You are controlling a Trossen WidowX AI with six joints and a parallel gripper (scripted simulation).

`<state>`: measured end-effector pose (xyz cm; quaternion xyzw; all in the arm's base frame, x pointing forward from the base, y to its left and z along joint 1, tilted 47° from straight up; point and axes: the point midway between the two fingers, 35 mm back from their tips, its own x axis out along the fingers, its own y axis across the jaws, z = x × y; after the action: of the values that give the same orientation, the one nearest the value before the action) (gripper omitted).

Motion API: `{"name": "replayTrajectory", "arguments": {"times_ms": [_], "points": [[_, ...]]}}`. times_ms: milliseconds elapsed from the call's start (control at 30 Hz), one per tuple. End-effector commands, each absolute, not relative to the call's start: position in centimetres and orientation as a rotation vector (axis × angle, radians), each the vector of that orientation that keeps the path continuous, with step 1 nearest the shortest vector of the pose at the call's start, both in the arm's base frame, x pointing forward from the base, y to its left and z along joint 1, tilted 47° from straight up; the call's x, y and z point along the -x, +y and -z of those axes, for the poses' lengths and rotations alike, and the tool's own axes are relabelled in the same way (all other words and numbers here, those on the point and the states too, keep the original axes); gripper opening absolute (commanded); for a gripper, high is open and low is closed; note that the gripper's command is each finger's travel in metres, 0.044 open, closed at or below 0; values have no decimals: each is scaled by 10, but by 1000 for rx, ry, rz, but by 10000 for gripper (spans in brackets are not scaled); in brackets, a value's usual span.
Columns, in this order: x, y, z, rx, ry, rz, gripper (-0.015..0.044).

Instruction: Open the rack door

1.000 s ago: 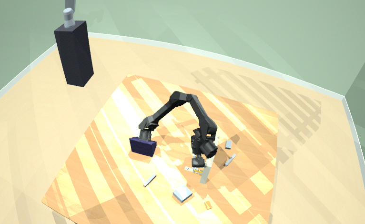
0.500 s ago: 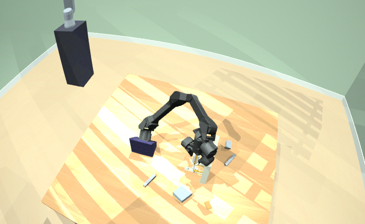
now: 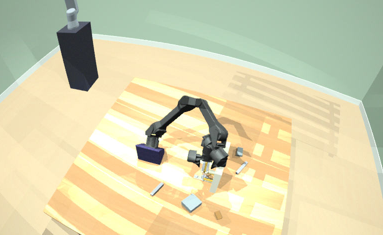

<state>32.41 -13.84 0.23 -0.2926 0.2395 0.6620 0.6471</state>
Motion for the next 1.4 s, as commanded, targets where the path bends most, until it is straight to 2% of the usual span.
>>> {"name": "replayTrajectory", "arguments": {"times_ms": [0,33,267,700,1367], "points": [[-325,-138,-2,696,513,-1517,280],[-325,-138,-2,696,513,-1517,280],[-325,-138,-2,696,513,-1517,97],[-325,-138,-2,696,513,-1517,10],[-312,-133,-7,427,752,-1384,9]]}}
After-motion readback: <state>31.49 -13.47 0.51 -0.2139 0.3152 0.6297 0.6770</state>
